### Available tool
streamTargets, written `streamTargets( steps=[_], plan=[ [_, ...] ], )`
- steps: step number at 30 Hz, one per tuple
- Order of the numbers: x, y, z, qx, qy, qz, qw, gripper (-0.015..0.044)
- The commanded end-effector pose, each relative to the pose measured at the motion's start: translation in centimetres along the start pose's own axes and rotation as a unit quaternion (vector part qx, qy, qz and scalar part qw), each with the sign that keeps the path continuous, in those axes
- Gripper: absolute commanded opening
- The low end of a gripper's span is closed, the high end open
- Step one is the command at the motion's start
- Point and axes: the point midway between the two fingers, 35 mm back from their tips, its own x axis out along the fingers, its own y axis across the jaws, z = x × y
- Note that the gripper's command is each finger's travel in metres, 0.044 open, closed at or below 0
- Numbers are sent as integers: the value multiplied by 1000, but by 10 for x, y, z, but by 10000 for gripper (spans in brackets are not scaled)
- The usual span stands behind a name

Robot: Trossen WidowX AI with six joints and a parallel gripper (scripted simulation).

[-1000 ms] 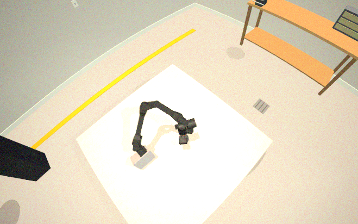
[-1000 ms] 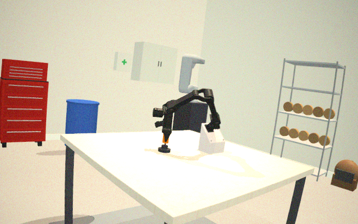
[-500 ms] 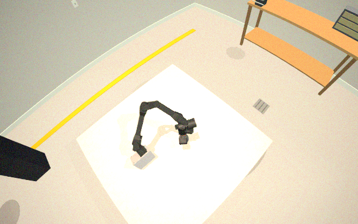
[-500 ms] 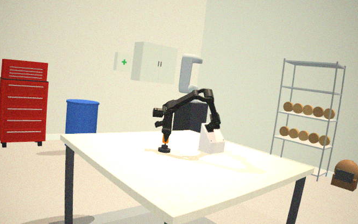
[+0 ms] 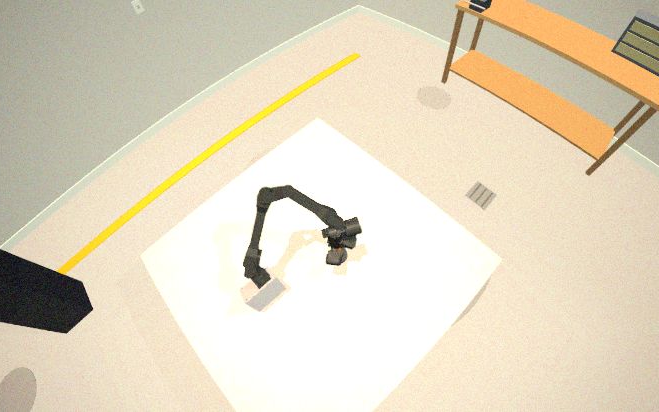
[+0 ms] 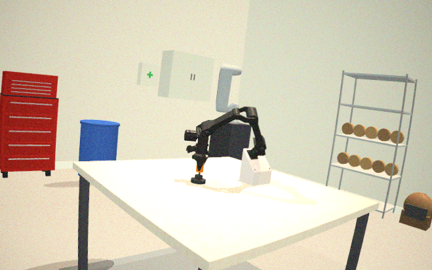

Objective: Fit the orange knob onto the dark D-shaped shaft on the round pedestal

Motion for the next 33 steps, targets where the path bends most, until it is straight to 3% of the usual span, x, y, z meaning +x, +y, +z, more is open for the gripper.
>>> streamTargets(
  steps=[1,20,27,33],
  plan=[
    [1,-1,0,8,-1,0,1000,0],
    [-2,2,2,8,-1,0,1000,0],
    [-1,2,2,107,-1,0,994,0],
    [0,0,1,112,-1,0,994,0]
  ],
)
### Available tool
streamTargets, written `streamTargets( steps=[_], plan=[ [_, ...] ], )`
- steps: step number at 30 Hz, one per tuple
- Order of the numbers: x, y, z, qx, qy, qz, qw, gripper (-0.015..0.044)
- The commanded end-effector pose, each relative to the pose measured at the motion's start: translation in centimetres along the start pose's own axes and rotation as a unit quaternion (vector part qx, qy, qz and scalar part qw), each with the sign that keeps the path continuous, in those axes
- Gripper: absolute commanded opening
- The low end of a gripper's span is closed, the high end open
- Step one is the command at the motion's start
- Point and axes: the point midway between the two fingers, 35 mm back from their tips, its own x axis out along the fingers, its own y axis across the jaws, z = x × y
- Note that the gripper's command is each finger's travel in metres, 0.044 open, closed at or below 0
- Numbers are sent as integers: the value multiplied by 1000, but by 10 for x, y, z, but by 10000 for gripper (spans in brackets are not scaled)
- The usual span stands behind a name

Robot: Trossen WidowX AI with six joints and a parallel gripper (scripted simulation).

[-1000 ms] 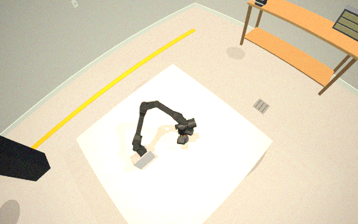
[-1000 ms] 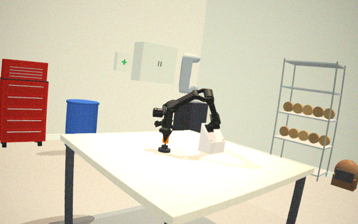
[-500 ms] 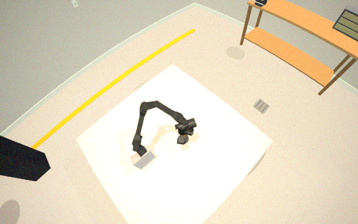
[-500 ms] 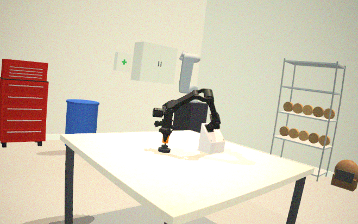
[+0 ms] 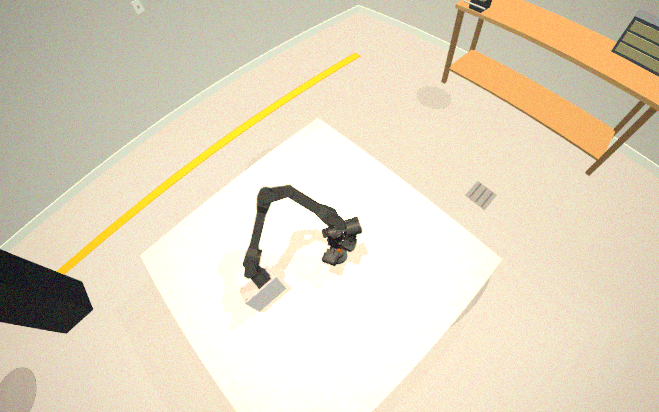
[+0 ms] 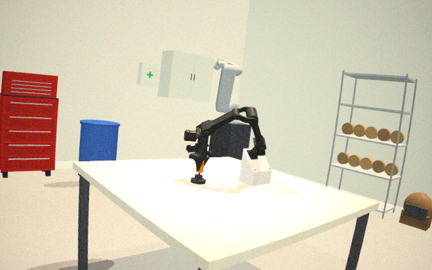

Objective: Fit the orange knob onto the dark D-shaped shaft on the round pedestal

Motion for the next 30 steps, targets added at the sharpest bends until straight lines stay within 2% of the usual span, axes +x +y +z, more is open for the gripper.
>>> streamTargets(
  steps=[1,19,26,30],
  plan=[
    [1,0,0,7,-1,1,1000,0],
    [-3,2,2,7,-1,1,1000,0],
    [-2,2,1,107,-1,1,994,0],
    [0,1,0,112,-1,1,994,0]
  ],
)
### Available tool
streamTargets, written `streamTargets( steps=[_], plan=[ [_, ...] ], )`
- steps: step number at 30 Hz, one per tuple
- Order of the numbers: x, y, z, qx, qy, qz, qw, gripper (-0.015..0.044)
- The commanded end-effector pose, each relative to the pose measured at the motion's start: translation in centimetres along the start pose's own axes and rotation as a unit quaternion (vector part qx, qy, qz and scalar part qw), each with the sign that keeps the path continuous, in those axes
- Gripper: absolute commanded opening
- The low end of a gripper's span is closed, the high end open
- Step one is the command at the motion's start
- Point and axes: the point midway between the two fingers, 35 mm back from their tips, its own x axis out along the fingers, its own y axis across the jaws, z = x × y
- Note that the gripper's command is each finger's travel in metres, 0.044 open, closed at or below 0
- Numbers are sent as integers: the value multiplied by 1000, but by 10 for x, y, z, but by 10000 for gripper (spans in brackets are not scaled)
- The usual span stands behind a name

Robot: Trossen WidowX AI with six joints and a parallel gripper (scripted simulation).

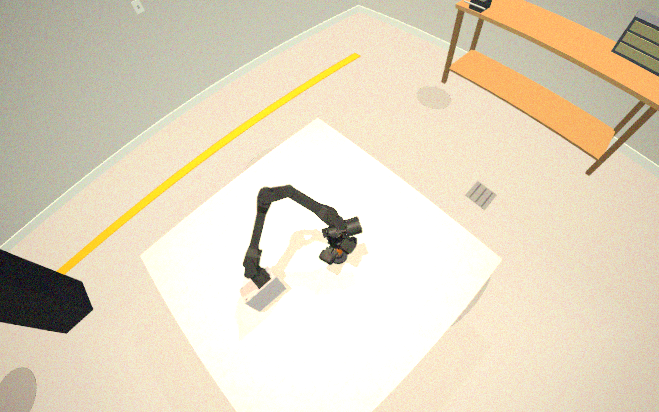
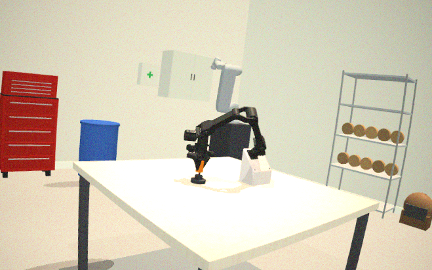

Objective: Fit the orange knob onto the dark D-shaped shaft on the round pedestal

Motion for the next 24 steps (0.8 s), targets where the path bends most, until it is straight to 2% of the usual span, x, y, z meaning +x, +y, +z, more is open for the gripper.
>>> streamTargets(
  steps=[1,20,24],
  plan=[
    [1,-1,0,13,-1,1,1000,0],
    [-2,1,0,13,-1,1,1000,0],
    [-2,1,0,55,-1,1,999,0]
  ],
)
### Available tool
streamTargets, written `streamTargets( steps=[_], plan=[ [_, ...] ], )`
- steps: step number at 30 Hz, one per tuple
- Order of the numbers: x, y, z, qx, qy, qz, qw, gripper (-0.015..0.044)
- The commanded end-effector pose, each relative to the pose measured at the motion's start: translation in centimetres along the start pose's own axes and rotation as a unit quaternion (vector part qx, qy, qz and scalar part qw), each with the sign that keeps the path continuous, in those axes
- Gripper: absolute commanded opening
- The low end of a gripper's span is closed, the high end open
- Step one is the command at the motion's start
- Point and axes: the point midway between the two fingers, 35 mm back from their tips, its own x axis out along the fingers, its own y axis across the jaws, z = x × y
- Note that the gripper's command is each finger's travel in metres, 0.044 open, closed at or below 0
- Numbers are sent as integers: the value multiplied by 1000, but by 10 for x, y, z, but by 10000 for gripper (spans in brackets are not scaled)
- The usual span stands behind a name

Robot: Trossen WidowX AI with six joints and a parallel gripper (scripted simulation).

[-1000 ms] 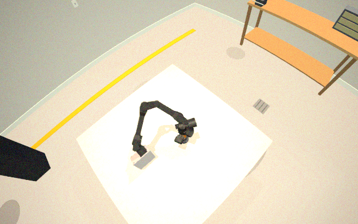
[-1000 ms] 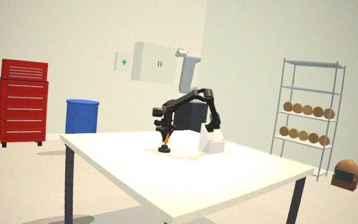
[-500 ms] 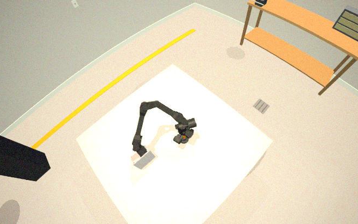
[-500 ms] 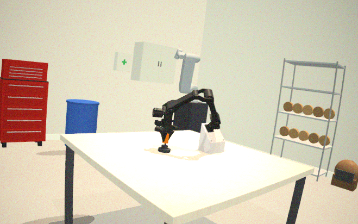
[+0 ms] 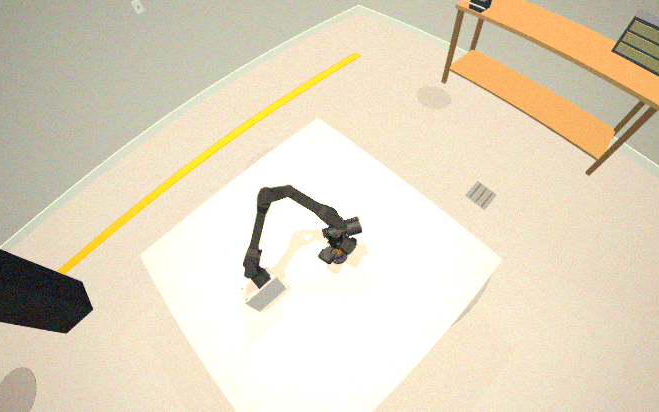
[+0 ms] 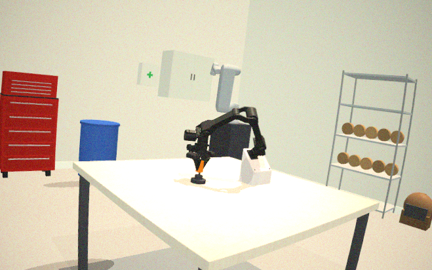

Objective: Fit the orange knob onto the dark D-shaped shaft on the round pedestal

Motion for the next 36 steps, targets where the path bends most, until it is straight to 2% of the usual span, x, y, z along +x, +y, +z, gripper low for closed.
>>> streamTargets(
  steps=[1,5,36],
  plan=[
    [-2,1,0,44,0,1,999,0],
    [0,0,0,88,0,1,996,0],
    [19,-1,0,85,-2,-2,996,0]
  ],
)
